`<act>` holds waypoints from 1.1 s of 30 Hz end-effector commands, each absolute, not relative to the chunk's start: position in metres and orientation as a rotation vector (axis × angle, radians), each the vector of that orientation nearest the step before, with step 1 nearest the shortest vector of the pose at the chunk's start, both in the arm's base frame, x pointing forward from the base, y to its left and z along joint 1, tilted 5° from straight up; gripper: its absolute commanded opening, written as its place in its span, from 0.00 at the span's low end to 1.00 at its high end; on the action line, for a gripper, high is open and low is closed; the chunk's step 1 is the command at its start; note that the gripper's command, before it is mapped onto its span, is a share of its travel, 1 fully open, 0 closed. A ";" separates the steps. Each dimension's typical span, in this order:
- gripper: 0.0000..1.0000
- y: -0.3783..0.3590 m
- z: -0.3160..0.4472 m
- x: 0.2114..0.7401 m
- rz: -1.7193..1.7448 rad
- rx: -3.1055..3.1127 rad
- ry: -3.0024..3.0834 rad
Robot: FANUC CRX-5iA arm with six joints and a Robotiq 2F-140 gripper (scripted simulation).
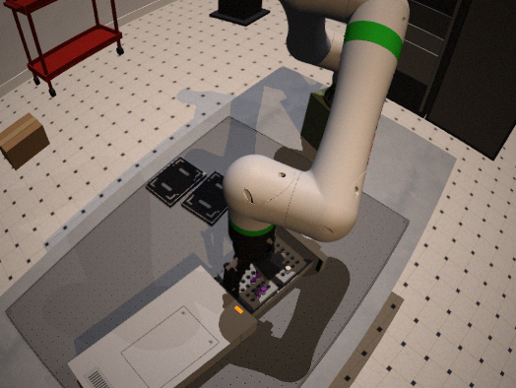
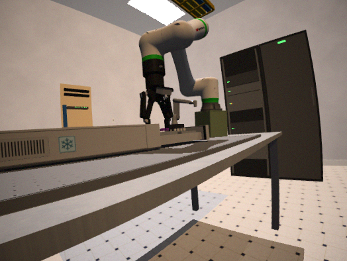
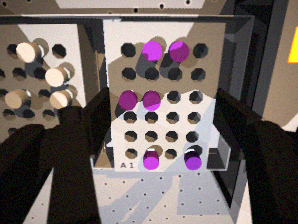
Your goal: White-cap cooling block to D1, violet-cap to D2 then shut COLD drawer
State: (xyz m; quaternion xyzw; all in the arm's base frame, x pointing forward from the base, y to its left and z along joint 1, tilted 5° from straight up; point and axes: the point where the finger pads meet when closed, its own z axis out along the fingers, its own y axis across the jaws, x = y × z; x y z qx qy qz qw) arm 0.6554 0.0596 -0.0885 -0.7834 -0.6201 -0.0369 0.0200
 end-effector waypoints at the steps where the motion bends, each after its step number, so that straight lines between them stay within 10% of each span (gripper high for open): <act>1: 0.10 0.059 -0.086 0.657 -0.118 -2.432 -1.925; 33: 0.10 0.058 -0.063 0.656 -0.118 -2.432 -1.925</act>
